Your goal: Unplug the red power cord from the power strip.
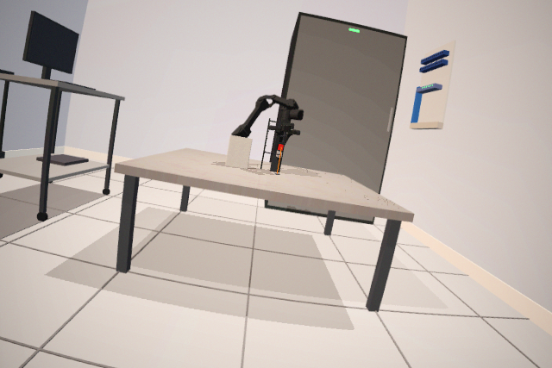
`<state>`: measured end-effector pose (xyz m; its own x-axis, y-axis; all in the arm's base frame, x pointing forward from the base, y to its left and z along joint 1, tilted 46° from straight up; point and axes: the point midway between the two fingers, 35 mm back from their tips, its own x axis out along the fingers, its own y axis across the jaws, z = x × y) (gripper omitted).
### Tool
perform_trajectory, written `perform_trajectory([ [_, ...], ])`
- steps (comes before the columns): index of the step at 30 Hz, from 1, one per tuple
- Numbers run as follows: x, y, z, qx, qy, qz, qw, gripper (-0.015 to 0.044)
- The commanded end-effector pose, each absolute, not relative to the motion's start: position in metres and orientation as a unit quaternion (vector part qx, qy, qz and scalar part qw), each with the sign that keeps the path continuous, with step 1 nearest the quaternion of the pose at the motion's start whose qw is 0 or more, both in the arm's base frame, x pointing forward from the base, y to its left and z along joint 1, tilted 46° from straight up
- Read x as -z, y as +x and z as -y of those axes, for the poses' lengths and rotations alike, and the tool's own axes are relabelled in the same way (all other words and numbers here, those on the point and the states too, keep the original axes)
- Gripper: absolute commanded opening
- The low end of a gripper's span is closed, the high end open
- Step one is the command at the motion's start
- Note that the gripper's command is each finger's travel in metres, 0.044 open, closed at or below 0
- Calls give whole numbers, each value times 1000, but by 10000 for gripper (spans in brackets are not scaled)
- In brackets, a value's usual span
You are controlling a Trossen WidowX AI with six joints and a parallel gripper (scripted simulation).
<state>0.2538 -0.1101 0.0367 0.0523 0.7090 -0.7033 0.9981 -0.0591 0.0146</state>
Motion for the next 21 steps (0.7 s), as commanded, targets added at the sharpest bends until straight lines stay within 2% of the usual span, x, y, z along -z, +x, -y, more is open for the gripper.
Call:
perform_trajectory([
  [1,-41,254,105,272,677,-632,262,160],
  [16,-35,255,95,272,677,-632,262,160],
  [20,-36,254,97,272,675,-633,264,55],
  [21,-36,254,97,272,675,-633,264,48],
])
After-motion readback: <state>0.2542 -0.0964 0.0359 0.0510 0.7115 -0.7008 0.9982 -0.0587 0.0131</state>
